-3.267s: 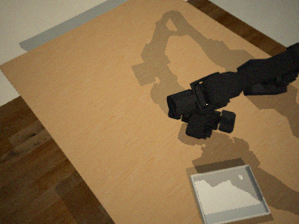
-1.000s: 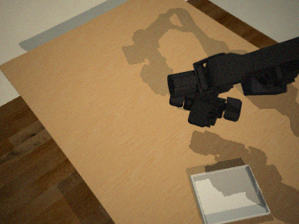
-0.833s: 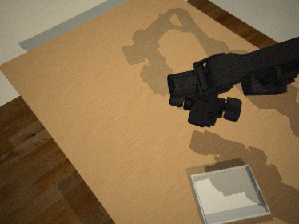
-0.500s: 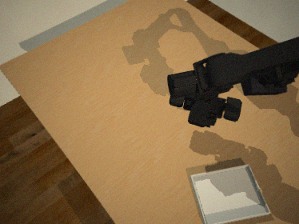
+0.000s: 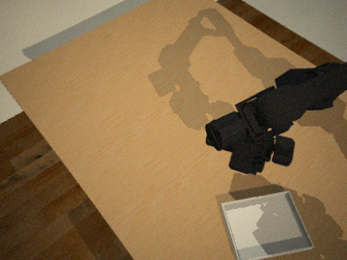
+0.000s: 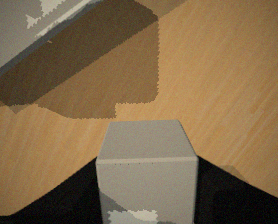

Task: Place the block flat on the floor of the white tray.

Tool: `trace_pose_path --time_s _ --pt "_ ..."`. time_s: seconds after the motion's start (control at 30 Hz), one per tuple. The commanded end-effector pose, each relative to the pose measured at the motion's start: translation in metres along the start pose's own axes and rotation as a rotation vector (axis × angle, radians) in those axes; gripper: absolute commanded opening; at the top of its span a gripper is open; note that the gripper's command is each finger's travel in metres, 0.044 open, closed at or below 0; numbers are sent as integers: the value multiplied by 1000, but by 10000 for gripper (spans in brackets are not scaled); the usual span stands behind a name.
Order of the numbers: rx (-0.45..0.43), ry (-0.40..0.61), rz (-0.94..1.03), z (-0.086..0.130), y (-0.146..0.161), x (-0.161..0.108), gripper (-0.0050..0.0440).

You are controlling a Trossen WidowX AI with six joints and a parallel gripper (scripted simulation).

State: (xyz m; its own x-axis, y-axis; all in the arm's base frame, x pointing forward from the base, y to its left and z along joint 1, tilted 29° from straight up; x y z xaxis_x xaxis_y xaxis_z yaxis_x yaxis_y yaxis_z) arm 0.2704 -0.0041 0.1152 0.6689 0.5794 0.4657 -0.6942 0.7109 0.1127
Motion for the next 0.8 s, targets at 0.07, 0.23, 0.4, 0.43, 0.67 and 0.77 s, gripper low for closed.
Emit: trace_pose_path --time_s 0.07,0.23,0.4,0.43,0.67,0.77 --pt "-38 -12 19 8 29 79 0" --pt "-38 -12 18 8 49 125 0" --pt "-38 -12 18 8 55 138 0" --pt "-38 -13 18 8 56 140 0" --pt "-38 -13 18 8 57 141 0" --pt "-38 -13 18 8 57 141 0"
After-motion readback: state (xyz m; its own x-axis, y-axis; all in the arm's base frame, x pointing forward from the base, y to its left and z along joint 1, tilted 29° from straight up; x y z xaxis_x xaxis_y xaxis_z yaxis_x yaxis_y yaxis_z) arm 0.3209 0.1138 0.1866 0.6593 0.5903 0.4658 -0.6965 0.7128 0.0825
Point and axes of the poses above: the point midway between the two fingers, 35 mm back from their tips, its own z axis back along the fingers, its own y axis across the jaws, x = y × z, the point moved 1 cm from there along z, back along the fingers, and after that the axes turned 11 degrees about z, right-handed, at the moved point
